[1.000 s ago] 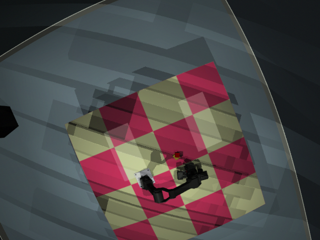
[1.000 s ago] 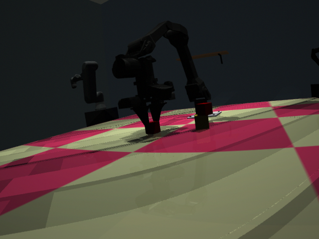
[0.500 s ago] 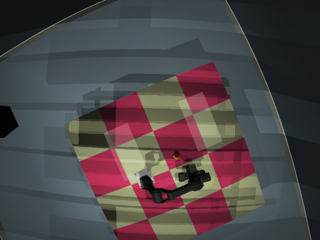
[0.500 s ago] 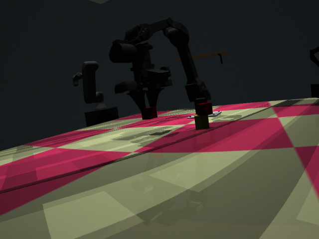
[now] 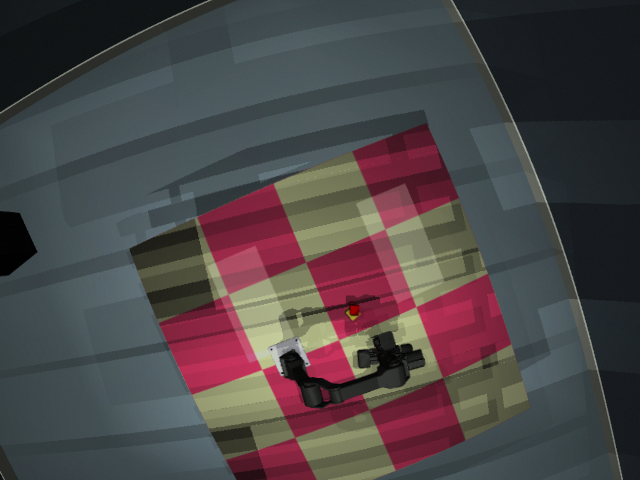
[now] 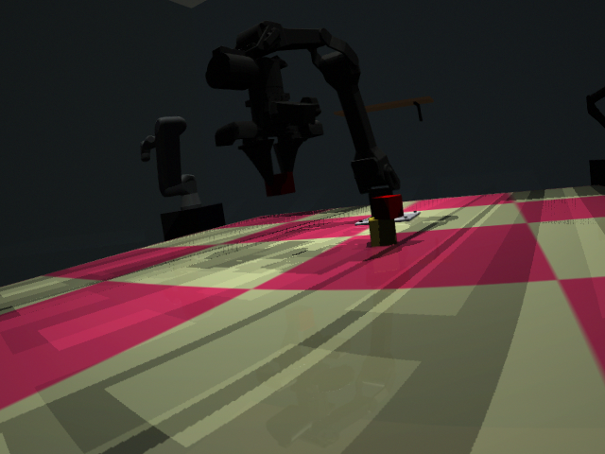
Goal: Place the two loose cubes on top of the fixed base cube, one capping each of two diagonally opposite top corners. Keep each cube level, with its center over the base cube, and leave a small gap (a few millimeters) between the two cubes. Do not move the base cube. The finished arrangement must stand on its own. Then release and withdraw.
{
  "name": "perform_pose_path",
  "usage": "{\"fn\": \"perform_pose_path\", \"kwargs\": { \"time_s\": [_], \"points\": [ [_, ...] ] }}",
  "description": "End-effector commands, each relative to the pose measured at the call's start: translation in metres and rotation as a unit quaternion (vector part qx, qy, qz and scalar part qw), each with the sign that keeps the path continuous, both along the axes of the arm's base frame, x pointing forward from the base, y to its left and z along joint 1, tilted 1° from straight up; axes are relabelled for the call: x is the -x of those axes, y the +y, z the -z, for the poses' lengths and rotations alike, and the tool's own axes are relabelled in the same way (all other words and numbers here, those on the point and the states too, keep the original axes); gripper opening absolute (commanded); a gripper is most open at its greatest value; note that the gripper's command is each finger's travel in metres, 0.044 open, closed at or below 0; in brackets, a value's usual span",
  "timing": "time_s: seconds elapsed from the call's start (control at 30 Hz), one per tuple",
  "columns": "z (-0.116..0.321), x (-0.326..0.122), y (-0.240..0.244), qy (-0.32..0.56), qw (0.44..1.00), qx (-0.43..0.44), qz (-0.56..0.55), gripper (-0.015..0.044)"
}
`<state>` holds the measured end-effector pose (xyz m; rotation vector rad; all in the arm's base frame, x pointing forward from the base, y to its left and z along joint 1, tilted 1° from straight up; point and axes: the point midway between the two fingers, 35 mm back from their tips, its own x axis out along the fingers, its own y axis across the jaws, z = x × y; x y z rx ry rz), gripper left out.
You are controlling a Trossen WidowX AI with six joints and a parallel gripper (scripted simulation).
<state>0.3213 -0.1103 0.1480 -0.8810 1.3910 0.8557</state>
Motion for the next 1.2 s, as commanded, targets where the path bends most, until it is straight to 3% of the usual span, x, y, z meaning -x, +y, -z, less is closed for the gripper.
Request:
{"fn": "perform_pose_path", "kwargs": {
  "time_s": [0.0,1.17],
  "points": [
    [-0.013,0.001,0.0,-0.006,1.0,0.002,-0.001,0.0105],
    [-0.008,0.017,0.102,-0.006,0.998,-0.003,0.067,0.0105]
  ]
}}
